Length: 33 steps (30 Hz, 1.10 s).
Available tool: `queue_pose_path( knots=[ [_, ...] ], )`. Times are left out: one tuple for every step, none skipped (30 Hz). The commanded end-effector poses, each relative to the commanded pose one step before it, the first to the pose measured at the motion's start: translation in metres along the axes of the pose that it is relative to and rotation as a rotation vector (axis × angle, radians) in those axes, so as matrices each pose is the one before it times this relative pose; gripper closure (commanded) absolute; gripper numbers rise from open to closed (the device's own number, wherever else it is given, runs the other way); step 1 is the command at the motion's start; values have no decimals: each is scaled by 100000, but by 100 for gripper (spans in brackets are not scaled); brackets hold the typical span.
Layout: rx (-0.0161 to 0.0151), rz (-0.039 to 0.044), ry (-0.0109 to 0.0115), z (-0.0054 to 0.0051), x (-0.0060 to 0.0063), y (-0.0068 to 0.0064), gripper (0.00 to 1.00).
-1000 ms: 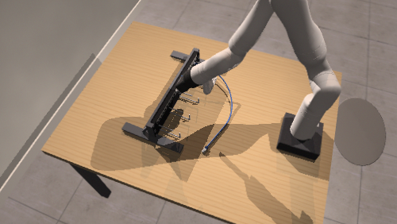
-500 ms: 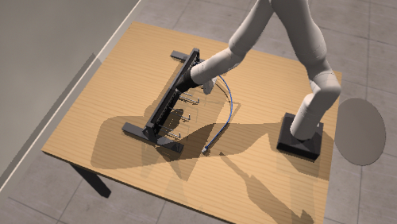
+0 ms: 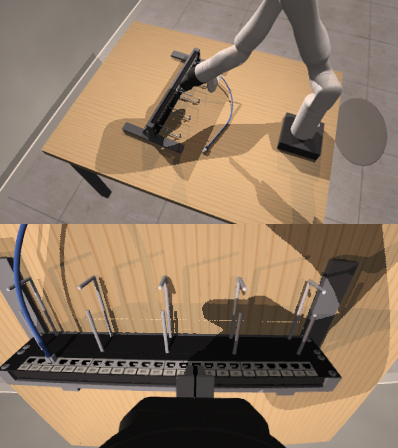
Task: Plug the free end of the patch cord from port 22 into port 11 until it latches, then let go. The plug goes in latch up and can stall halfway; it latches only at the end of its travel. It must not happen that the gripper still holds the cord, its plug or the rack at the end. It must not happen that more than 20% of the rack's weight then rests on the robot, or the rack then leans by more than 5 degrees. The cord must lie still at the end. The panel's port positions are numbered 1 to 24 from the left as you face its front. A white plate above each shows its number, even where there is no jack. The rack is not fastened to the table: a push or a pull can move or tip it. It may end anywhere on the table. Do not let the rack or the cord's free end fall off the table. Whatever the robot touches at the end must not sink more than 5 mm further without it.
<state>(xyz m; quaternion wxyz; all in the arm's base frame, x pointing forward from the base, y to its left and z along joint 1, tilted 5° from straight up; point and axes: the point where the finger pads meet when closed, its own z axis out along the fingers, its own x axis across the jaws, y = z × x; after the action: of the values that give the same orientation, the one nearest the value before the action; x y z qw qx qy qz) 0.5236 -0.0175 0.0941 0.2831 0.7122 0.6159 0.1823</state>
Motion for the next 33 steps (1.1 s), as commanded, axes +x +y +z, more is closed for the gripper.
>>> queue_pose_path(
  knots=[
    [-1093,-523,1123,-834,647,437,100],
    [0,0,0,-348,0,0,100],
    [0,0,0,-365,0,0,100],
    [0,0,1,-380,0,-1,100],
    [0,0,0,-393,0,0,100],
    [0,0,0,-404,0,0,100],
    [0,0,0,-414,0,0,100],
    [0,0,0,-421,0,0,100],
    [0,0,0,-427,0,0,100],
    [0,0,0,-428,0,0,100],
    [0,0,0,-421,0,0,100],
    [0,0,0,-409,0,0,100],
    [2,1,0,-395,1,0,100],
    [2,1,0,-382,0,-1,100],
    [1,0,0,-369,0,0,100],
    [0,0,0,0,0,0,100],
    [0,0,0,0,0,0,100],
    [-4,-2,0,-356,-1,1,100],
    [6,2,0,-333,1,-2,100],
    [4,1,0,-318,0,-2,100],
    [-11,-3,1,-307,-1,3,100],
    [16,4,-1,-277,1,-5,100],
    [-4,-1,0,-266,-1,1,100],
    [12,3,-1,-240,0,-4,100],
    [-5,-2,0,-226,-1,1,100],
    [36,6,-2,-189,0,-11,100],
    [-35,-7,2,-192,0,12,100],
    [79,11,-7,-128,-3,-27,100],
    [62,8,-5,-113,-2,-21,100],
    [-18,-4,1,-120,1,6,100],
    [-95,-13,8,-127,3,32,100],
    [-18,5,9,-73,2,5,100],
    [0,0,0,0,0,0,100]
  ],
)
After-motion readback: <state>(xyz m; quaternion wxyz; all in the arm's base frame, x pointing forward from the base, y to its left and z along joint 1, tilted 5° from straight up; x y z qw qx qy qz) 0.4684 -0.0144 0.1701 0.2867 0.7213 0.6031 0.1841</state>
